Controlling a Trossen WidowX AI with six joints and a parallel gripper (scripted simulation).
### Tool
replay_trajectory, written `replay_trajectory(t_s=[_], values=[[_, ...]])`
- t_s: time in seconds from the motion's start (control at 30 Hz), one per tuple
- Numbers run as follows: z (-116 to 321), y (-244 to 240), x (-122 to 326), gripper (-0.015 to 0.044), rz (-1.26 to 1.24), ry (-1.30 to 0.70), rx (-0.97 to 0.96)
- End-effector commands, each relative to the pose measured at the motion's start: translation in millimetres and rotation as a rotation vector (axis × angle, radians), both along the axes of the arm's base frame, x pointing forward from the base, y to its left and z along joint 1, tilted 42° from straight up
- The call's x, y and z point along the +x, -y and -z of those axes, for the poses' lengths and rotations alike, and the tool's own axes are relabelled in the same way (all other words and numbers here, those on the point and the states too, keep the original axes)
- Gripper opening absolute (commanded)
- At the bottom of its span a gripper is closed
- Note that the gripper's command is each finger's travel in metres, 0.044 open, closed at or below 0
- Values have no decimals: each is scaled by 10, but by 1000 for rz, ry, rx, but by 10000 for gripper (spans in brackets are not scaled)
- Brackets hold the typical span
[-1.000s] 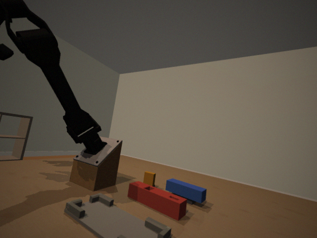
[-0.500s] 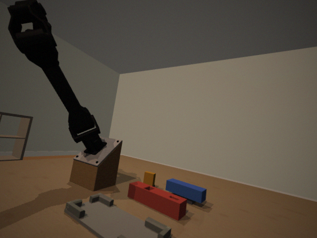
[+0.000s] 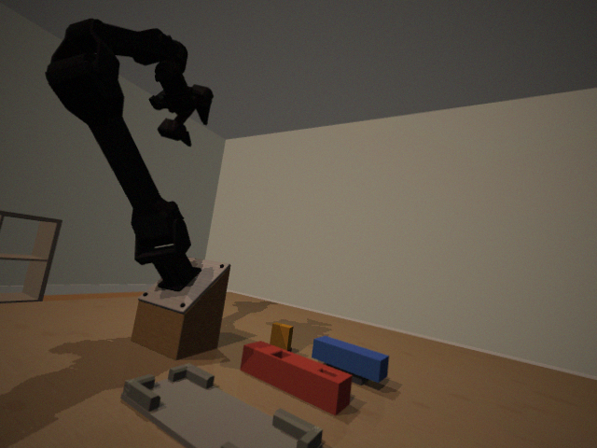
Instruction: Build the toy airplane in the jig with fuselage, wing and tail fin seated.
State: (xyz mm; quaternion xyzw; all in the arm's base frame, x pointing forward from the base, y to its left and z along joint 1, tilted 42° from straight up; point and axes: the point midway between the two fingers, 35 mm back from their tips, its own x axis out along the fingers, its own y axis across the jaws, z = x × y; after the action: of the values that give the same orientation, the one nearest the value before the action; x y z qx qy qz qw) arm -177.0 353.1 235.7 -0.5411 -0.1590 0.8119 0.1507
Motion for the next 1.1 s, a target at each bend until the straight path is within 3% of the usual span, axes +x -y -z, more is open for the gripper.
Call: replay_trajectory(t_s=[0.0,0.27,0.5,0.73,1.07], values=[[303,-188,595,440,296,11,-100],[750,-261,1617,440,798,-1,-241],[1197,42,2702,440,1385,15,-373],[1596,730,3590,440,1903,27,-503],[1992,2008,4379,440,2705,156,-557]])
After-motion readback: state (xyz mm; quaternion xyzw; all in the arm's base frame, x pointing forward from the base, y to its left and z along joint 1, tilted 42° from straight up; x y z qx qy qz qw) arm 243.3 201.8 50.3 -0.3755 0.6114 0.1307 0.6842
